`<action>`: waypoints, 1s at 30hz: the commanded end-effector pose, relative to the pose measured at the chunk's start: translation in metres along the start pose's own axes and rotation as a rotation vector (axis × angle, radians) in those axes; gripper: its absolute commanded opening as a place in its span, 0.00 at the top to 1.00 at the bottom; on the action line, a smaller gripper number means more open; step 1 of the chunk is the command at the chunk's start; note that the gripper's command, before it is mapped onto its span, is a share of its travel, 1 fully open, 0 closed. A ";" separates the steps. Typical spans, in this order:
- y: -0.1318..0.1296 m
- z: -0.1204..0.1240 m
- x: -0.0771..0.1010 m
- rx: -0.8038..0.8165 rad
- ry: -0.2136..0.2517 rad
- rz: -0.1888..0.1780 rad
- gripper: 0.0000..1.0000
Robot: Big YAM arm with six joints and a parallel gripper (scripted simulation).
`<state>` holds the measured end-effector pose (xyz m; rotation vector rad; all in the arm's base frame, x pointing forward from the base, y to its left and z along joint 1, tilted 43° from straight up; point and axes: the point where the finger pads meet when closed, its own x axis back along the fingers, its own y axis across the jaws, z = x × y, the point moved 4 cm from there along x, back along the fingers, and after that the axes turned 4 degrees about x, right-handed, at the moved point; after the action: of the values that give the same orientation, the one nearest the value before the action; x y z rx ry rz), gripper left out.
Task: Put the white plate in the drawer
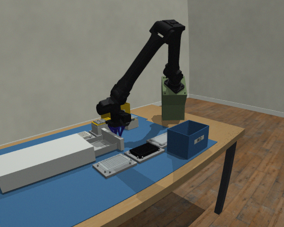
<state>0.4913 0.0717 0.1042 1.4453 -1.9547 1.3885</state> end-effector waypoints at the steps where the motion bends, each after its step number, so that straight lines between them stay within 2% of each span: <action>1: -0.015 -0.005 -0.005 0.005 -0.004 0.024 0.70; 4: -0.015 -0.005 -0.007 0.005 -0.005 0.024 0.70; 7: -0.021 -0.004 0.005 0.004 0.001 0.045 0.70; 30: -0.020 -0.004 0.005 0.004 0.001 0.043 0.70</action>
<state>0.4936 0.0740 0.1005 1.4435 -1.9563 1.3827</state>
